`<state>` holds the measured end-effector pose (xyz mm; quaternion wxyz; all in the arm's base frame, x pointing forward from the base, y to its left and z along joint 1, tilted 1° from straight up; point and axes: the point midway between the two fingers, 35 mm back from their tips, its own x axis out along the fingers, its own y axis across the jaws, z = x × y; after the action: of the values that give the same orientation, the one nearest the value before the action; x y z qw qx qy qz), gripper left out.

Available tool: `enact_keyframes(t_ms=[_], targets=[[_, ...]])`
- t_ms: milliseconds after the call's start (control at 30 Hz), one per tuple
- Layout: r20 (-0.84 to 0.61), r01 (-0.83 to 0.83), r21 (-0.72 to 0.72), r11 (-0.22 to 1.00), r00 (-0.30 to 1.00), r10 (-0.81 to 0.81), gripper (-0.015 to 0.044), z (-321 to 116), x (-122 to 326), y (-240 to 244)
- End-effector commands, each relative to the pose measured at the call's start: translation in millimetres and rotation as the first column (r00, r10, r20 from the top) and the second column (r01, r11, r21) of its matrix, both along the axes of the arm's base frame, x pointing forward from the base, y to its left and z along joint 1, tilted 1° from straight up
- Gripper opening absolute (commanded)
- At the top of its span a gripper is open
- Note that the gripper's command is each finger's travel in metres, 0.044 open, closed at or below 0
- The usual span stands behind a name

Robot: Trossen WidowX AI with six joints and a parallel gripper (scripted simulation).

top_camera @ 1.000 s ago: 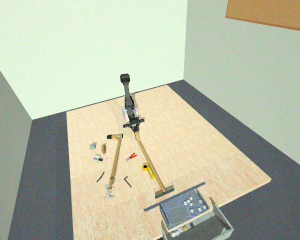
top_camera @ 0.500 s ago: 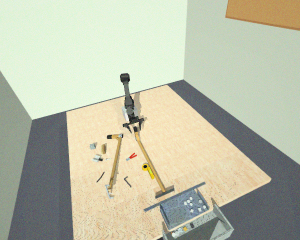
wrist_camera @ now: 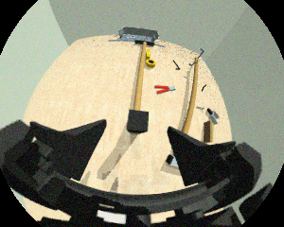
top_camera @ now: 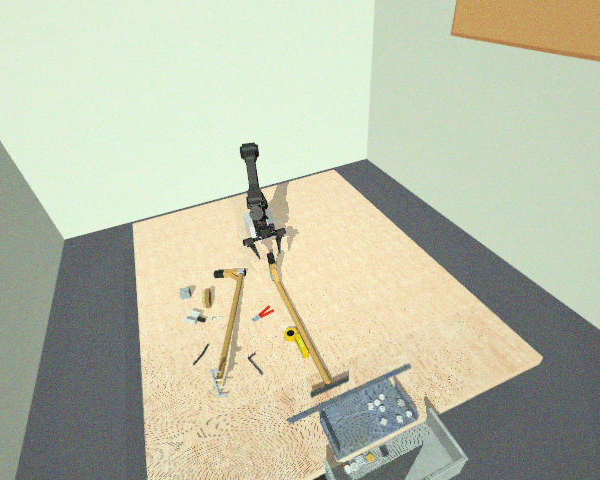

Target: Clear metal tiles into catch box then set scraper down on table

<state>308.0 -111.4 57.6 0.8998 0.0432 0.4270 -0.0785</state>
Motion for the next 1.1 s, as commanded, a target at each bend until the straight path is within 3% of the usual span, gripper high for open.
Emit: enact_keyframes(t_ms=[0,233,1067], targets=[[-0.007,-0.006,0.002,1.0,1.0,0.006,0.044,5,-9,3],[0.015,-0.004,0.003,1.0,1.0,0.003,0.044,16,-12,2],[0.372,0.004,-0.013,1.0,0.928,0.001,0.044,144,-15,-8]])
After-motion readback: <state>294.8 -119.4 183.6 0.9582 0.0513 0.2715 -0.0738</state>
